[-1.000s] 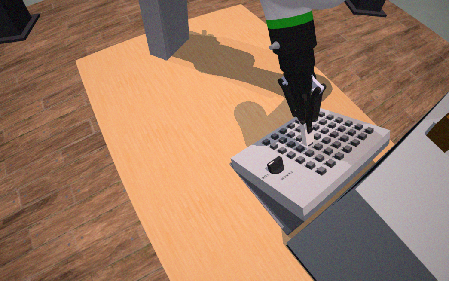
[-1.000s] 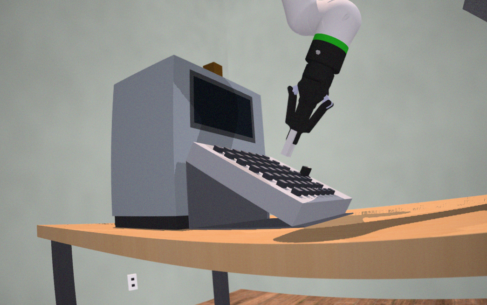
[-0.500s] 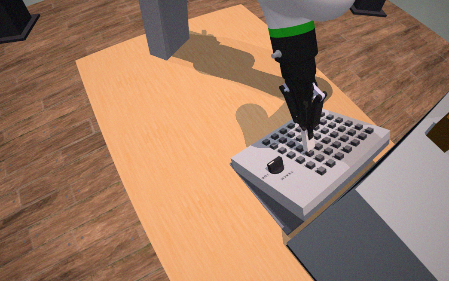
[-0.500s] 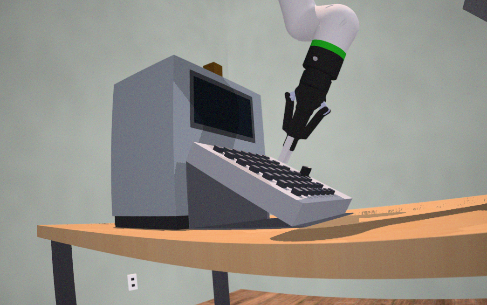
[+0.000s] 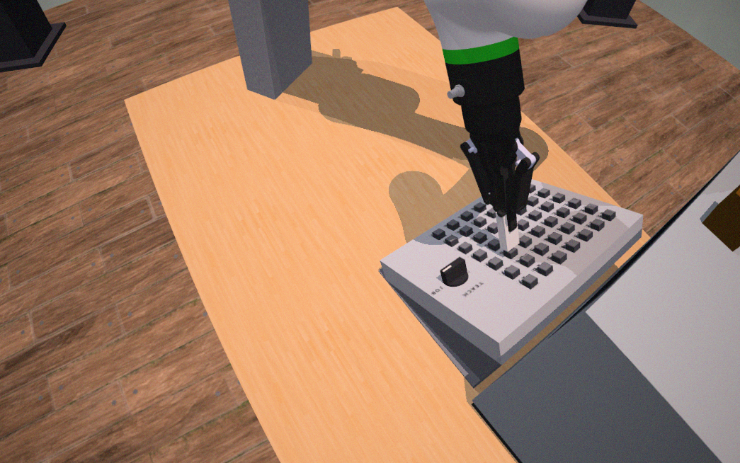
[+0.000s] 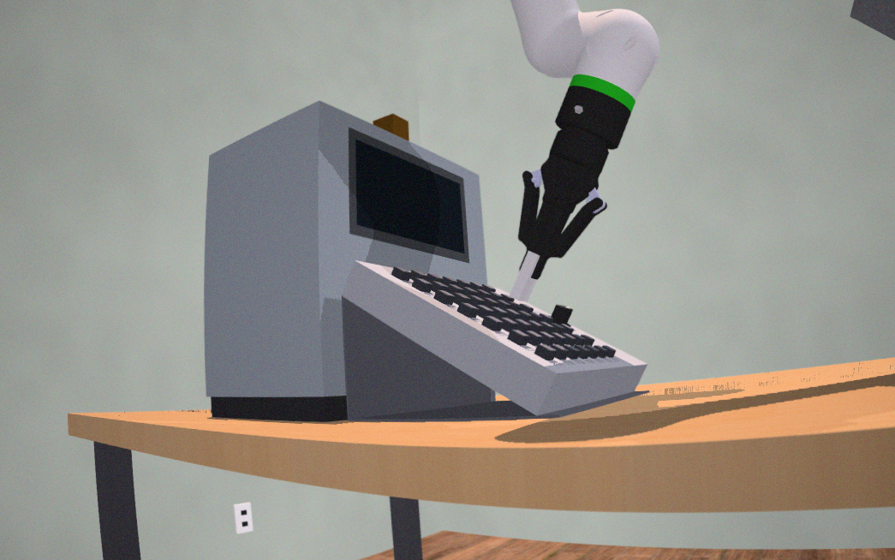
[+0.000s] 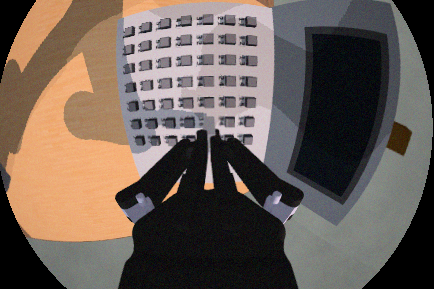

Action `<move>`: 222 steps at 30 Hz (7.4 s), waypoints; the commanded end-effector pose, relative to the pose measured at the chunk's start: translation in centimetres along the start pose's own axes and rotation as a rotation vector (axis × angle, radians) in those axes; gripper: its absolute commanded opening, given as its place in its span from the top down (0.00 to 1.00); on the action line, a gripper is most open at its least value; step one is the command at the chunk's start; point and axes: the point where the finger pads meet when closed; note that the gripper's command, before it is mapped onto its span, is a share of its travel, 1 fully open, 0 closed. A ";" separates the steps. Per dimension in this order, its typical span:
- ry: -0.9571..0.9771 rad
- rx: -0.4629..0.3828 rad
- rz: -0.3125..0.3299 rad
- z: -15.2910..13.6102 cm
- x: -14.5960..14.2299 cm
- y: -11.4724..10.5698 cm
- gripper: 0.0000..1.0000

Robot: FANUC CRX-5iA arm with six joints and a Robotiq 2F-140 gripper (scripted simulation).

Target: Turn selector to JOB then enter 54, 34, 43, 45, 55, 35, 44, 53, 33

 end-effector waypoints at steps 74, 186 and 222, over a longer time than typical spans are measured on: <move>0.000 0.000 0.000 0.0 0.0 1.4 1.00; 0.000 0.000 0.000 3.0 -3.7 0.1 1.00; 0.000 0.000 0.000 3.0 -3.7 1.4 1.00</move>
Point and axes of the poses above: the point where the finger pads meet when closed, its own y axis out along the fingers, its own x axis across the jaws, z = x × y, and after that the axes turned 6 degrees about y, right-handed
